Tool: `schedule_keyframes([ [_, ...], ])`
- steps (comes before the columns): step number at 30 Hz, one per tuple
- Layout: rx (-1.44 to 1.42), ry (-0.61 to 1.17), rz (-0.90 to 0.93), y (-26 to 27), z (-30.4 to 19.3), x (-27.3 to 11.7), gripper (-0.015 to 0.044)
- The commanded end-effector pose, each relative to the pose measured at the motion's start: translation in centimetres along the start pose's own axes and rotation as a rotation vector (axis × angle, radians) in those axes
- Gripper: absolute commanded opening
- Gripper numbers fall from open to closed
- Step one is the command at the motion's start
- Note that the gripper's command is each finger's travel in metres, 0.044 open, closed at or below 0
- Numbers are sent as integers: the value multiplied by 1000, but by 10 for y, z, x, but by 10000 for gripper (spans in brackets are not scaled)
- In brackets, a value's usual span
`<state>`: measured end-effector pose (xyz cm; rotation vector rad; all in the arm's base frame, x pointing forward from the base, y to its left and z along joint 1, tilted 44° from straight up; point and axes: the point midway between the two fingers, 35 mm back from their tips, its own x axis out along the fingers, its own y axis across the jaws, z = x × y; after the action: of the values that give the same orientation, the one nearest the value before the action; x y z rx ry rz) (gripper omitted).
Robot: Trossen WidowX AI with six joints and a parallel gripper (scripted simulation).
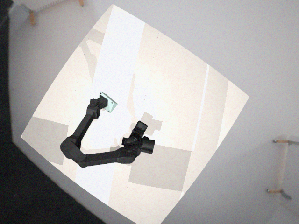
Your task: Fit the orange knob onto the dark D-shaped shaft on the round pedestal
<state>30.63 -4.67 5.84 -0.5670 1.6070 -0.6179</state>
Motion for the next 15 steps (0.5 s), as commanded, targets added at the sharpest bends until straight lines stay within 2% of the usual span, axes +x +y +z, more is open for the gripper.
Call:
schedule_keyframes([
  [1, 2, -9, -2, 0, 3, -3, 0],
  [15, 2, -9, -3, -2, 3, 1, 0],
])
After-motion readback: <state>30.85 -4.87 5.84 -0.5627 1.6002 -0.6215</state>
